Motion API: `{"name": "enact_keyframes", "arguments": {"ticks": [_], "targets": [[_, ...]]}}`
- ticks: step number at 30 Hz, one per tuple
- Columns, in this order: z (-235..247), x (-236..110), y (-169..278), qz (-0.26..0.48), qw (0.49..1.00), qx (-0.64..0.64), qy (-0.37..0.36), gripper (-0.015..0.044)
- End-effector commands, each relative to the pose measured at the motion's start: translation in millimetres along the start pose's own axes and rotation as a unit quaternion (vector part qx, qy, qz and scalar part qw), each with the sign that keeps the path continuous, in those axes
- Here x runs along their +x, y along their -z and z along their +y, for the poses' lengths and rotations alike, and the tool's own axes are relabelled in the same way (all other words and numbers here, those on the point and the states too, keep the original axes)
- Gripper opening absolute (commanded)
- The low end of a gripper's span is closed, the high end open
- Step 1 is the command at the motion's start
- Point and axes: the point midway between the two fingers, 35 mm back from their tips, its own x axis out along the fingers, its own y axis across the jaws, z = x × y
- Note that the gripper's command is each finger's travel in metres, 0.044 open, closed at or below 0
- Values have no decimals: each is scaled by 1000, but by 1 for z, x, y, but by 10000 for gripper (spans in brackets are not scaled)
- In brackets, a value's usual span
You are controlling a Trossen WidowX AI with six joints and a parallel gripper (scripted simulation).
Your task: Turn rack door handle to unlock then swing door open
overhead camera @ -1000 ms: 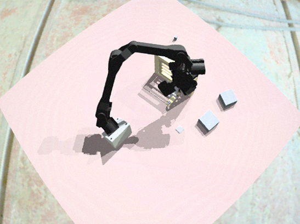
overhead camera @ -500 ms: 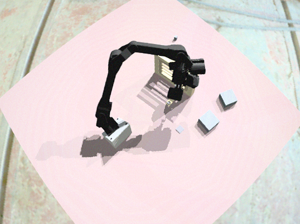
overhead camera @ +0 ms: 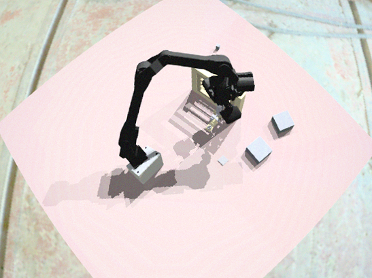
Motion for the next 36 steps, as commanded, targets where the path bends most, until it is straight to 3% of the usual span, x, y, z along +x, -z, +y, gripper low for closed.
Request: {"name": "enact_keyframes", "arguments": {"ticks": [1, 9, 18, 27, 36], "targets": [[1, 0, -1, -2, 995, -102, -2, 293], [1, 0, -1, -2, 955, -295, -2, 293], [1, 0, -1, -3, 866, -499, -1, 293], [1, 0, -1, -3, 735, -679, -1, 293], [1, 0, -1, -3, 566, -824, 0, 293]]}}
